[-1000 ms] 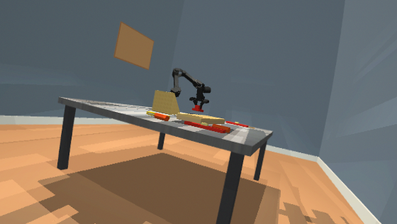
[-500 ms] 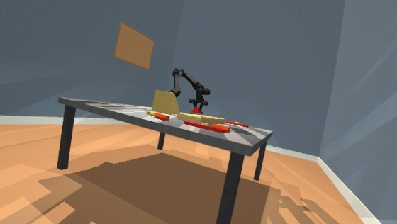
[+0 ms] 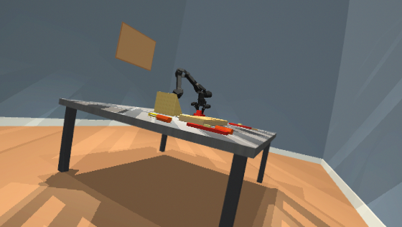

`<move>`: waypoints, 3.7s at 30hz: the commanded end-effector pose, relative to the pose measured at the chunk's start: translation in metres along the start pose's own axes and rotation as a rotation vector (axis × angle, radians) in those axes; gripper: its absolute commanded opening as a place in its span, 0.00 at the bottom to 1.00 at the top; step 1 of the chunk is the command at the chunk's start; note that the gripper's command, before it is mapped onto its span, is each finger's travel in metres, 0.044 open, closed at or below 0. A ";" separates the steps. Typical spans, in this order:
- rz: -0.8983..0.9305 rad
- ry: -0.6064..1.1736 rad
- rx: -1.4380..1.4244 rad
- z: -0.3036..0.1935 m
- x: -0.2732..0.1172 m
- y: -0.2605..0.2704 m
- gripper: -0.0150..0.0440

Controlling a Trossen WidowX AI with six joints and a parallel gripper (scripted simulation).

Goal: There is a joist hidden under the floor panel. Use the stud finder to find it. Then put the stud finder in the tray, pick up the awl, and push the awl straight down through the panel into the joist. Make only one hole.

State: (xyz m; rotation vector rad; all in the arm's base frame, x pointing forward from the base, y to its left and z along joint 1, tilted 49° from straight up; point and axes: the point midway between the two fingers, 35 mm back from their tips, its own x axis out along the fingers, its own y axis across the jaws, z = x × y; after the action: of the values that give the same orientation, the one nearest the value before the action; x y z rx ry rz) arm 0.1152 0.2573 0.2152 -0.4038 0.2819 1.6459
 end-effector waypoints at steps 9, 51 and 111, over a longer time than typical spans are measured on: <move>-0.007 -0.005 0.005 -0.004 0.017 0.000 0.25; -0.122 0.182 0.410 -0.077 -0.060 -0.093 1.00; -0.190 0.271 1.658 -0.413 -0.086 -0.083 1.00</move>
State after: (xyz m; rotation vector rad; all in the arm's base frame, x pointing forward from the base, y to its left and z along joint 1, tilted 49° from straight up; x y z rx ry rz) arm 0.2459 0.0134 -0.1146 0.5967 1.5631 0.7238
